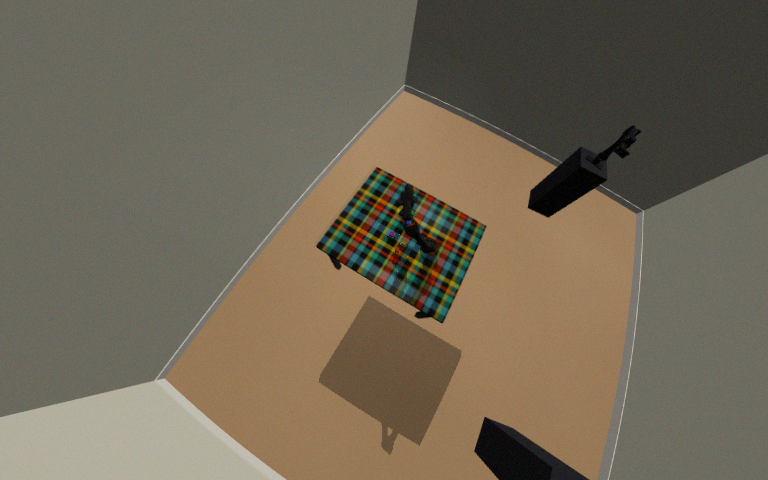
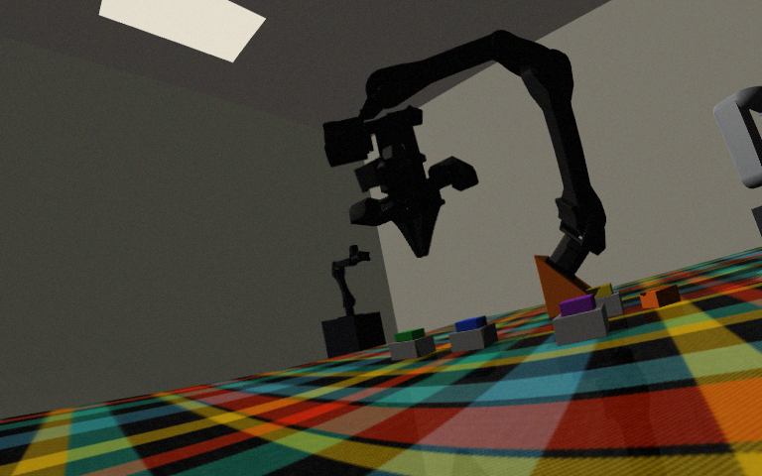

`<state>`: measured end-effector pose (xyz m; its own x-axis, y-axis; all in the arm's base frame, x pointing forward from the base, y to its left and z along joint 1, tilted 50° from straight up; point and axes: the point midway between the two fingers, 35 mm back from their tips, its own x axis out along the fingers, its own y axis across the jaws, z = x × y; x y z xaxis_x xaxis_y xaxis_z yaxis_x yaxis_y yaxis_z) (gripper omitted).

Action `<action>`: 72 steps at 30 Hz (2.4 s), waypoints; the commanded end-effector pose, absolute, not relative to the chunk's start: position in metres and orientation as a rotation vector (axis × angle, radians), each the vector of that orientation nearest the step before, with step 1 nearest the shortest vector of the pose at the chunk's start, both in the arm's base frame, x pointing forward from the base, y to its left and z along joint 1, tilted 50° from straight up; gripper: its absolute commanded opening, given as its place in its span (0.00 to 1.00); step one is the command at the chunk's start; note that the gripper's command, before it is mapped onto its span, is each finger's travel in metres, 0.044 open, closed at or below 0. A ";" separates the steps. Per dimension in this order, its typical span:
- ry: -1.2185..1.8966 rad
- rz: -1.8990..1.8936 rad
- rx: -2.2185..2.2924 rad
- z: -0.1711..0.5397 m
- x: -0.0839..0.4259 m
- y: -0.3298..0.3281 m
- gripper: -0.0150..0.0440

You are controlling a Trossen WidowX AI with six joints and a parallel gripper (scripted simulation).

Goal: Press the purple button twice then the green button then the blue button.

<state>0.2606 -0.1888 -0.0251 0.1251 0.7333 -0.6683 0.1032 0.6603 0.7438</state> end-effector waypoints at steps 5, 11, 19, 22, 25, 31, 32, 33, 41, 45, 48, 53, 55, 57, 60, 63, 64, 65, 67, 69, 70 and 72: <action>1.385 0.540 0.760 -0.083 0.222 -0.226 0.29; 1.385 0.540 0.760 -0.085 0.223 -0.224 0.29; 1.383 0.543 0.761 -0.124 0.231 -0.180 0.29; 1.383 0.543 0.761 -0.124 0.231 -0.179 0.29; 1.383 0.543 0.761 -0.128 0.232 -0.176 0.29; 1.382 0.543 0.761 -0.134 0.233 -0.169 0.29; 1.382 0.543 0.761 -0.135 0.234 -0.167 0.29; 1.382 0.543 0.761 -0.136 0.234 -0.166 0.29; 1.382 0.544 0.761 -0.144 0.235 -0.156 0.29; 1.382 0.544 0.762 -0.146 0.235 -0.154 0.29; 1.382 0.544 0.762 -0.146 0.235 -0.154 0.29; 1.382 0.544 0.762 -0.146 0.235 -0.154 0.29; 1.382 0.544 0.762 -0.146 0.235 -0.154 0.29; 1.382 0.544 0.762 -0.146 0.235 -0.154 0.29; 1.382 0.544 0.762 -0.146 0.235 -0.154 0.29; 1.381 0.544 0.753 -0.144 0.236 -0.158 0.29; 1.381 0.543 0.755 -0.139 0.235 -0.164 0.29; 1.381 0.543 0.757 -0.131 0.233 -0.172 0.29; 1.383 0.543 0.761 -0.124 0.231 -0.180 0.29; 1.383 0.543 0.761 -0.124 0.231 -0.180 0.29; 1.383 0.543 0.761 -0.124 0.231 -0.180 0.29; 1.383 0.543 0.761 -0.124 0.231 -0.180 0.29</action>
<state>0.2304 -0.1741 -0.1274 0.1302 0.7435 -0.6559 0.0975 0.6487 0.7547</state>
